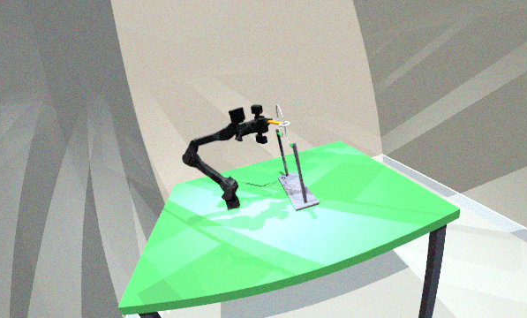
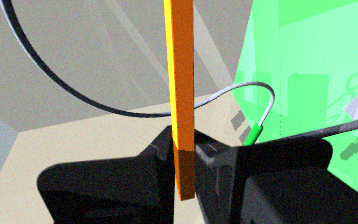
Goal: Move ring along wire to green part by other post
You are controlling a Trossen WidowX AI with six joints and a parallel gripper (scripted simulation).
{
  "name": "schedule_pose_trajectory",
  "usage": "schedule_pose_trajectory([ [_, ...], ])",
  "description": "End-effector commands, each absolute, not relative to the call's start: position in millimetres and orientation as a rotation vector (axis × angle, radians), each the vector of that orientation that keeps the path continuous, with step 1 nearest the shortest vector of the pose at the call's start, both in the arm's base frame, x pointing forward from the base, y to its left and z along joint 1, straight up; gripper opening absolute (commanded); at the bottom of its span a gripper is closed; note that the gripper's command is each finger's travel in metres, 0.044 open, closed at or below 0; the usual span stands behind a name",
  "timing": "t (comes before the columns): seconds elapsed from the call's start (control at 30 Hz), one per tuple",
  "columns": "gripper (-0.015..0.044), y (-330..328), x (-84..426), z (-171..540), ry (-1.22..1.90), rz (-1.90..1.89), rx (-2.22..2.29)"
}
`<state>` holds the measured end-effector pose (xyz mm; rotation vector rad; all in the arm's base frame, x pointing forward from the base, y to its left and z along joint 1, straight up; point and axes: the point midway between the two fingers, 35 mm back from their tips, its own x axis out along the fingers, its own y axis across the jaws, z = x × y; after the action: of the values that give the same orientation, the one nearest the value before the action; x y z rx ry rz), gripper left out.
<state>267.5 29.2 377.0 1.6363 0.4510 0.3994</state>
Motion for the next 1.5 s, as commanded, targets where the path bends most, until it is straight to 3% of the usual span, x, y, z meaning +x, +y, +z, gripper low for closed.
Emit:
schedule_pose_trajectory([
  [0.0,-0.015,30.2,266.5,380.2,0.454,0.4,1.595],
  [1.47,-0.015,30.0,266.8,370.3,0.511,0.281,1.297],
])
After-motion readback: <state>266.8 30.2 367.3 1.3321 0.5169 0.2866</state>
